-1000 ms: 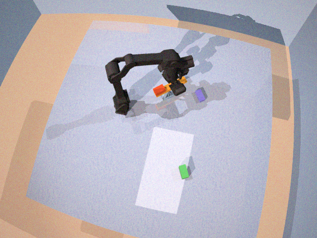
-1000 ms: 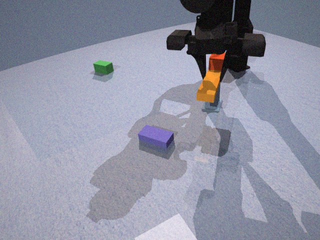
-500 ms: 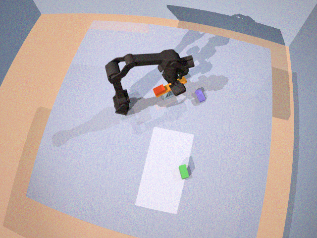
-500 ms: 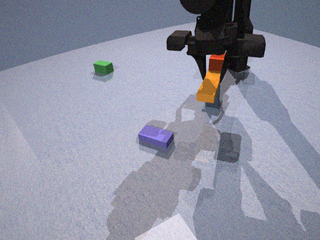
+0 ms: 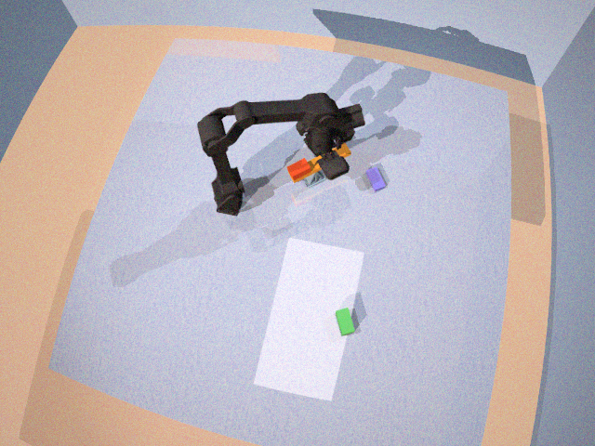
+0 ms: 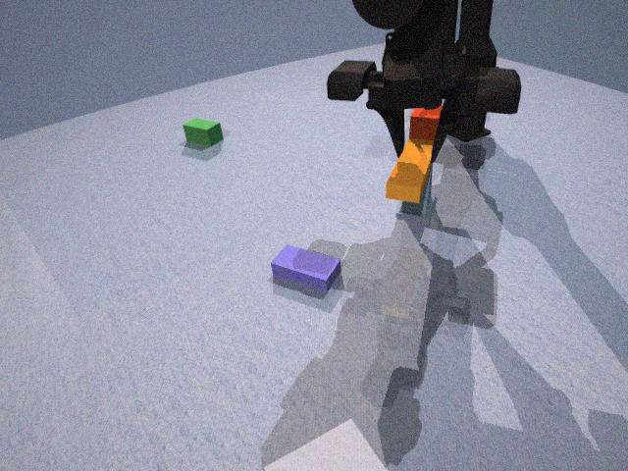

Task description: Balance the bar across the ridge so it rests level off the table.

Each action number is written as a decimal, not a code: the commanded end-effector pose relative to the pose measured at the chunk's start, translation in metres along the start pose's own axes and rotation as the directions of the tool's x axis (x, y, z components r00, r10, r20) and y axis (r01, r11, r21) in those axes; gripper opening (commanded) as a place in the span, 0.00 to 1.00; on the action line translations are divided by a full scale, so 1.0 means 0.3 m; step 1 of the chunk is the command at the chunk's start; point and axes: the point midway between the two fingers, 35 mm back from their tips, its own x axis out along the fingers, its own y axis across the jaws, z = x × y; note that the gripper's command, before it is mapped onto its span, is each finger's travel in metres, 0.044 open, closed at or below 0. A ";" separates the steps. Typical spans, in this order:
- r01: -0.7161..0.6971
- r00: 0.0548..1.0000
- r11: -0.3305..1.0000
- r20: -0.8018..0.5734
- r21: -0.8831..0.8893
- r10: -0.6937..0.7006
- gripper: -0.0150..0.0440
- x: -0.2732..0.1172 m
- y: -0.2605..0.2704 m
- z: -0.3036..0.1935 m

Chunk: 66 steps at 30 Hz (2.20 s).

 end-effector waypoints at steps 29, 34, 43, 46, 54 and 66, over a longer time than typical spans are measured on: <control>-0.004 1.000 1.000 -0.003 -0.001 0.004 0.25 0.014 0.002 0.001; -0.004 1.000 1.000 -0.003 -0.001 0.004 0.25 0.016 0.002 0.001; -0.004 1.000 1.000 -0.003 -0.001 0.004 0.25 0.018 0.002 0.001; -0.004 1.000 1.000 -0.003 -0.001 0.004 0.25 0.019 0.002 0.001; -0.004 1.000 1.000 -0.003 -0.001 0.004 0.25 0.021 0.002 0.002; -0.004 1.000 1.000 -0.003 -0.001 0.004 0.25 0.025 0.002 0.002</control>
